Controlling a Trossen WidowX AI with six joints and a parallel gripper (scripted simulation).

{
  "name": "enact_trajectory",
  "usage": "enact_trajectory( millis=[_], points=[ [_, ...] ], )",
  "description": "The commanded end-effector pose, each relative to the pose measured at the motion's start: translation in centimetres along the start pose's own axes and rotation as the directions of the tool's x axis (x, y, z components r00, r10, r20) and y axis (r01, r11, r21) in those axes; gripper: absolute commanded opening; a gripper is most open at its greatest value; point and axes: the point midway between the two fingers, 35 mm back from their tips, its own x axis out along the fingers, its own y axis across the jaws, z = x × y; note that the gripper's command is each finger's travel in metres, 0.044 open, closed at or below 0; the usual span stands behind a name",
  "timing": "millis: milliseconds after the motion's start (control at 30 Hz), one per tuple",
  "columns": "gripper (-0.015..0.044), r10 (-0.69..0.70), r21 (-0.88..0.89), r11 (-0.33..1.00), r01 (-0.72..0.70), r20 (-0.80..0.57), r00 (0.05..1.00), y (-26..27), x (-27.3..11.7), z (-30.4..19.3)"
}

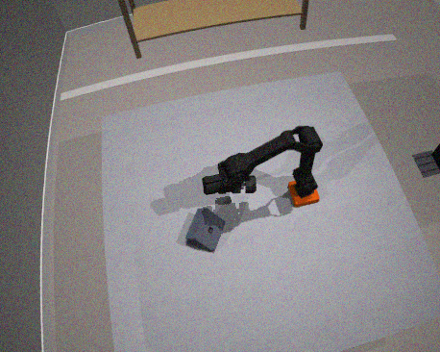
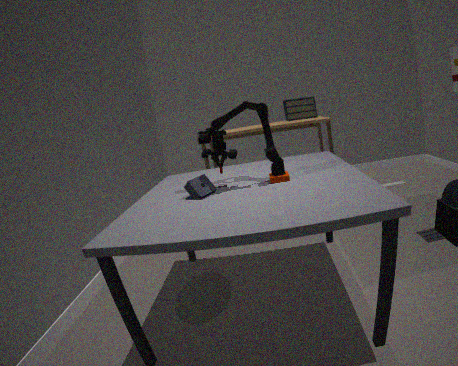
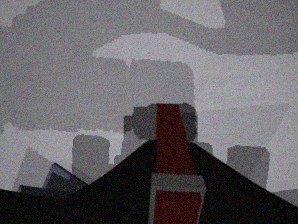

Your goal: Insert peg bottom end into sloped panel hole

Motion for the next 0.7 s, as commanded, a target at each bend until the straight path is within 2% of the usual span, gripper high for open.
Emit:
enact_trajectory(
  millis=[0,667],
  points=[
    [0.0000,0.013,-0.040,0.999,-0.013,0.016,1.000,0.0,-0.1,-0.4],
    [0.0000,0.081,-0.192,0.979,-0.070,0.052,0.995,0.3,-0.8,-2.6]
  ],
)
